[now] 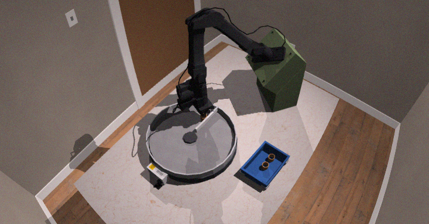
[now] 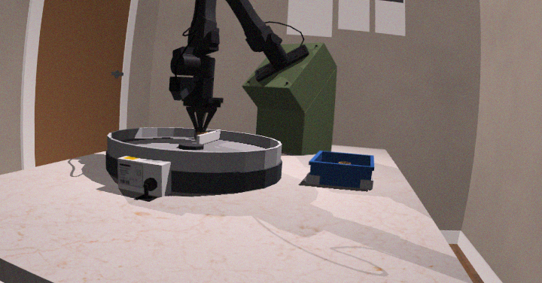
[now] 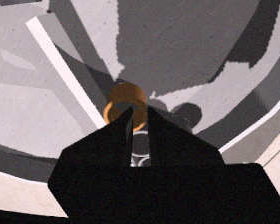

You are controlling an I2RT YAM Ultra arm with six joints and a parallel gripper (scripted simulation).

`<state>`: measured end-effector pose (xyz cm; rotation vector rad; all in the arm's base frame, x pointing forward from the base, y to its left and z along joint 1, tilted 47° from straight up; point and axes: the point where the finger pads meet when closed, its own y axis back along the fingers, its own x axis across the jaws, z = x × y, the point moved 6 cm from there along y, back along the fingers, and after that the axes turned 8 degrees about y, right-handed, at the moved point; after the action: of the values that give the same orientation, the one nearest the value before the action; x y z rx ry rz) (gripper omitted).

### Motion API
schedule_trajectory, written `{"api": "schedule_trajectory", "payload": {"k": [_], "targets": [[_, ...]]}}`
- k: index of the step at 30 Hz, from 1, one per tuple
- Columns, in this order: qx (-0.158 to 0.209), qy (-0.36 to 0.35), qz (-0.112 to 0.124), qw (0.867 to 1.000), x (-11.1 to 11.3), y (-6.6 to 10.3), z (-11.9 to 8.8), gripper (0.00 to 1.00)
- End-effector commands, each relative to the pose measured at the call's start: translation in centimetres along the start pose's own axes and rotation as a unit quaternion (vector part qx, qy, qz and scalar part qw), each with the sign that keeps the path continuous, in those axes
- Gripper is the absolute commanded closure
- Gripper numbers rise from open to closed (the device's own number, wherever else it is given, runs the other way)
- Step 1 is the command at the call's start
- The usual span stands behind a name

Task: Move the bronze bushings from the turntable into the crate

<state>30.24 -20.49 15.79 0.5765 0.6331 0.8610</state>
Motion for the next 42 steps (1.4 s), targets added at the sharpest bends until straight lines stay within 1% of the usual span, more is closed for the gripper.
{"api": "schedule_trajectory", "payload": {"k": [1, 20, 21, 23, 24, 42], "targets": [[-0.026, -0.004, -0.004, 1.000, -0.6, 0.6, 1.7, 0.87], [-0.026, -0.004, -0.004, 1.000, -0.6, 0.6, 1.7, 0.87], [-0.026, -0.004, -0.004, 1.000, -0.6, 0.6, 1.7, 1.00], [-0.013, 0.003, 0.005, 1.000, 0.0, 0.6, 1.0, 1.00], [-0.001, 0.006, 0.008, 1.000, 0.3, 0.3, 0.0, 1.00], [-0.006, 0.004, 0.006, 1.000, 0.2, 0.3, 0.1, 1.00]]}}
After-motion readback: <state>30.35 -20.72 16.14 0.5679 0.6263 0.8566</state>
